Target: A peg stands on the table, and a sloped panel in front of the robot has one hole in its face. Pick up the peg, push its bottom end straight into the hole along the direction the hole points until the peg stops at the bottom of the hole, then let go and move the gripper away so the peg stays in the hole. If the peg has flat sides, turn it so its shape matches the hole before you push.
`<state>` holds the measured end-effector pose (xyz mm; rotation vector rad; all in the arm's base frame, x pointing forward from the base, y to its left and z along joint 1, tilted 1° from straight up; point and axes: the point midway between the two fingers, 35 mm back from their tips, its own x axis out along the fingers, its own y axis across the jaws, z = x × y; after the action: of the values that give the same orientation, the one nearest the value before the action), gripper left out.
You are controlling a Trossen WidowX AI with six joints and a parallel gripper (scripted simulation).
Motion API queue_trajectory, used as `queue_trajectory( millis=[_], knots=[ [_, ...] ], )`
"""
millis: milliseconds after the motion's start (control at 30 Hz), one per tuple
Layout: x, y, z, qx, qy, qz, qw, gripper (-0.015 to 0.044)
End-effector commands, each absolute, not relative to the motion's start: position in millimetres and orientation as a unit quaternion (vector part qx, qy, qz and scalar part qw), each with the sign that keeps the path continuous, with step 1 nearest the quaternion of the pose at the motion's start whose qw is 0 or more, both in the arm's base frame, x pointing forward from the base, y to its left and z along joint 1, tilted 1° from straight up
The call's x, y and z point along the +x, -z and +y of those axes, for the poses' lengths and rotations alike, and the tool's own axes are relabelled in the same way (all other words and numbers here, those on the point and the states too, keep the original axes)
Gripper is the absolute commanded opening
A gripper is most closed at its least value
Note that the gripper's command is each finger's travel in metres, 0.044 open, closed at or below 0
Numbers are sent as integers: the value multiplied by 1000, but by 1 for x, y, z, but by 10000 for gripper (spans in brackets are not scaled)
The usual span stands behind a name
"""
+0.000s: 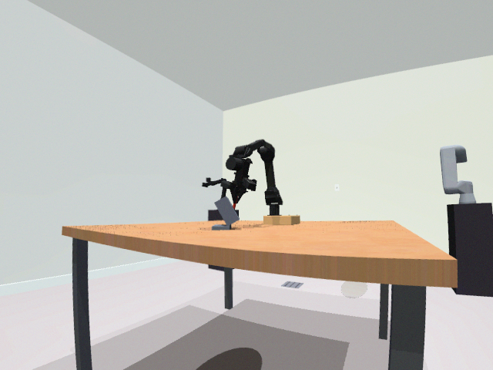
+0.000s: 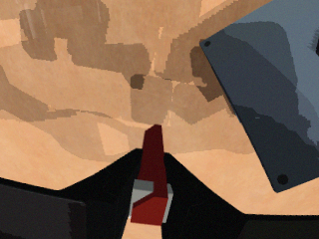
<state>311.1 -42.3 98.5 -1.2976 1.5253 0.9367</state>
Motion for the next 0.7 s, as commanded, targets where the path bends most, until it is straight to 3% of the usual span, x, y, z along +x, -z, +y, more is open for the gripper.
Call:
queue_trajectory(
  millis=[0,667],
  knots=[
    [312,-98,-39,-533,-377,618,438,0],
    [317,-98,-21,-581,-369,612,389,0]
  ],
)
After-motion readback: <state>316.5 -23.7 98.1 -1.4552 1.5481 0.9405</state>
